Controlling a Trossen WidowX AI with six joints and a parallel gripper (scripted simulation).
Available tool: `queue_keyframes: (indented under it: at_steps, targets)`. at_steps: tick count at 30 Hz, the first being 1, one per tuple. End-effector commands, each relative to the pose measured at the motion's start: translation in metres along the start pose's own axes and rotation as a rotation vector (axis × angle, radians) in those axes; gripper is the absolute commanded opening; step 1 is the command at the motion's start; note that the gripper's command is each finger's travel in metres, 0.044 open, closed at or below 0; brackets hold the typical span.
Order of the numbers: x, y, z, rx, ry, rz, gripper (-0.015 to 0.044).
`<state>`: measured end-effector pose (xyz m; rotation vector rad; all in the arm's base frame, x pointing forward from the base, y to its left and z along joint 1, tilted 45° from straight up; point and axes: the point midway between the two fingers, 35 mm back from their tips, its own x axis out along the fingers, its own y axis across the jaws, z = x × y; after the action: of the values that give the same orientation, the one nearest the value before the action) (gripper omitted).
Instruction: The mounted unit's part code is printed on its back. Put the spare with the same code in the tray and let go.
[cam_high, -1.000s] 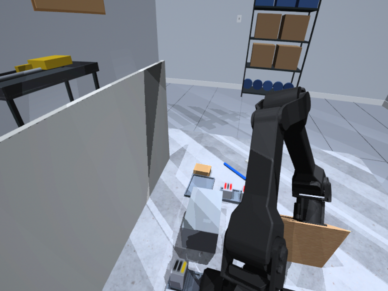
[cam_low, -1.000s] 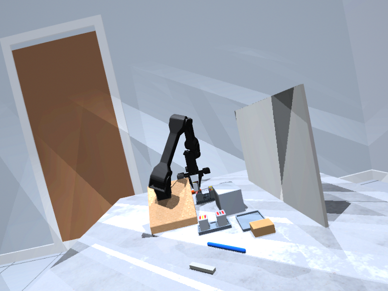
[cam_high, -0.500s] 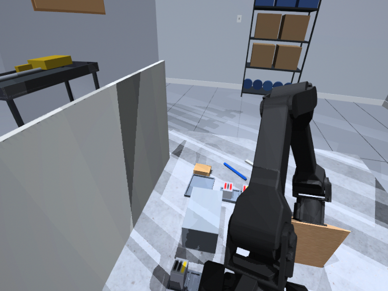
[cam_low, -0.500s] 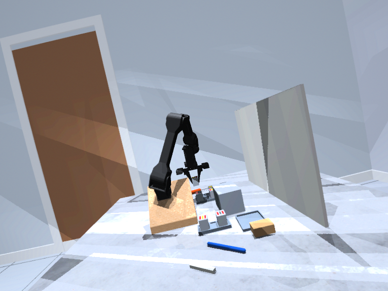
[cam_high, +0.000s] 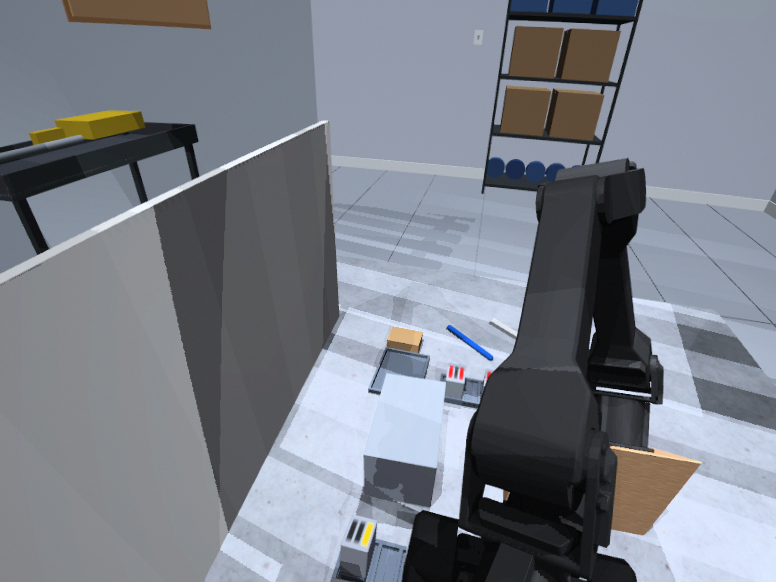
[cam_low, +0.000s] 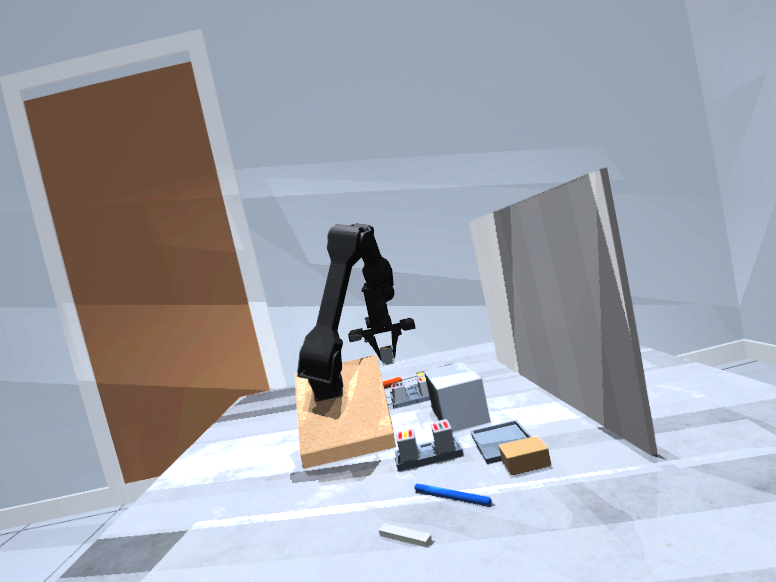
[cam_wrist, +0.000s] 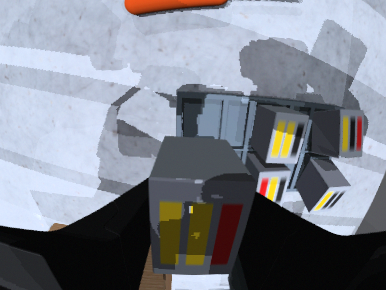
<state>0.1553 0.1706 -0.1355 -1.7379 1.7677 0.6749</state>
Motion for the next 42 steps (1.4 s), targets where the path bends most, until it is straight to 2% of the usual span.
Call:
queue_keyframes:
  at_steps: [1, 4, 10, 18, 42]
  targets:
    - [-0.037, 0.001, 0.005, 0.012, -0.035, -0.010, 0.0000]
    - [-0.053, 0.004, 0.004, 0.013, -0.037, -0.009, 0.0000]
    - [-0.054, 0.004, 0.004, 0.013, -0.038, -0.009, 0.0000]
    - [-0.069, -0.041, -0.020, -0.005, -0.084, -0.003, 0.0000]
    - [-0.079, -0.165, -0.153, 0.020, -0.154, -0.030, 0.0000]
